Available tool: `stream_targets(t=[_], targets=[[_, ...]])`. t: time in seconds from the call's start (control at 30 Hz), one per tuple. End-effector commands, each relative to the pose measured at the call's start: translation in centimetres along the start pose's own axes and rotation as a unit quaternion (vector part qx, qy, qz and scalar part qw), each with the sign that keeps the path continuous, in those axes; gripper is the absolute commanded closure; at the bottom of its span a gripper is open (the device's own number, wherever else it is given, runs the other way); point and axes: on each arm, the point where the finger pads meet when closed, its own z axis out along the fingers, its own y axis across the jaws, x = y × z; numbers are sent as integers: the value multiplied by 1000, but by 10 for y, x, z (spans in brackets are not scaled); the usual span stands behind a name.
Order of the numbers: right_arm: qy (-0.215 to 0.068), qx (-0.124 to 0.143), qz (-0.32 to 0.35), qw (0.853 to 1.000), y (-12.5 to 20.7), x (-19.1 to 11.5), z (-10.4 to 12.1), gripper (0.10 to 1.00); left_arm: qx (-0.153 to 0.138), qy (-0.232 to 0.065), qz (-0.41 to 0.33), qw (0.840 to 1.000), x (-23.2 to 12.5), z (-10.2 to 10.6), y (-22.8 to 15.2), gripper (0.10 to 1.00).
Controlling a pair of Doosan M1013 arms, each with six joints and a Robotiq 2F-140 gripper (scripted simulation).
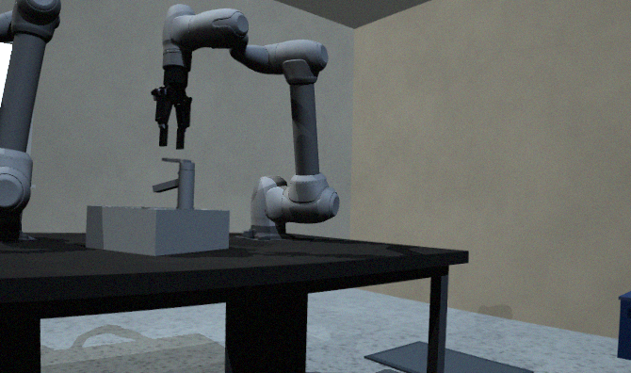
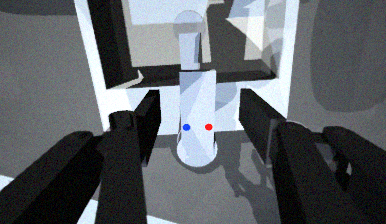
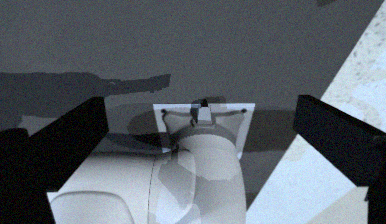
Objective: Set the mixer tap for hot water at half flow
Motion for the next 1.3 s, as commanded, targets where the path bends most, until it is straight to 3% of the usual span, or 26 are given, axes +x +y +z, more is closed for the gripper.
stream_targets(t=[0.0,0.53,1.27], targets=[[0,0,0,1000,0,0,-1,98,1,0,0,1000,0,3,0,612],[0,0,0,1000,0,0,-1,98,1,0,0,1000,0,17,-1,612],[0,0,0,1000,0,0,-1,98,1,0,0,1000,0,19,-1,612]])
